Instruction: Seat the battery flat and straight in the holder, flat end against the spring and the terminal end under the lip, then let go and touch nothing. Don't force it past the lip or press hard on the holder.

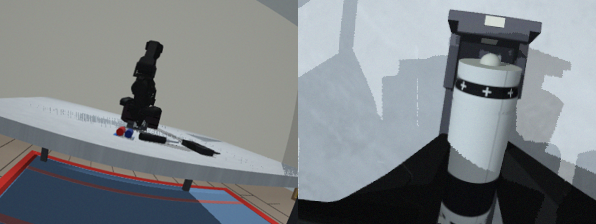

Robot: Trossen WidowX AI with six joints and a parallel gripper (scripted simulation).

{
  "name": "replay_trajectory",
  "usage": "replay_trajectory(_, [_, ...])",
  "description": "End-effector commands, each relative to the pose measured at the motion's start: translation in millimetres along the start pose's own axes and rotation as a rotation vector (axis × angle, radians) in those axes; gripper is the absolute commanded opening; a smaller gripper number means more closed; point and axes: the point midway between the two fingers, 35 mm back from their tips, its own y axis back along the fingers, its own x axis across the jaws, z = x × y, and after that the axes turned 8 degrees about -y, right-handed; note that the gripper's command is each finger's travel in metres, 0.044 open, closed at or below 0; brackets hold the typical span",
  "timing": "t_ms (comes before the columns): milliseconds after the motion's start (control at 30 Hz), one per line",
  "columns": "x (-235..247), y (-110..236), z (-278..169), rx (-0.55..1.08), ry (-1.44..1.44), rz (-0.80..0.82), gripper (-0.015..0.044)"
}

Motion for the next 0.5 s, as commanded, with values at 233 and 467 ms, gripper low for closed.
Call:
replay_trajectory(233, [-1.3,-1.6,-5.1,0.081,-0.009,-0.009,0.0069])
replay_trajectory(467, [-1.2,-2.6,-3.8,0.118,-0.013,-0.012,0.0069])
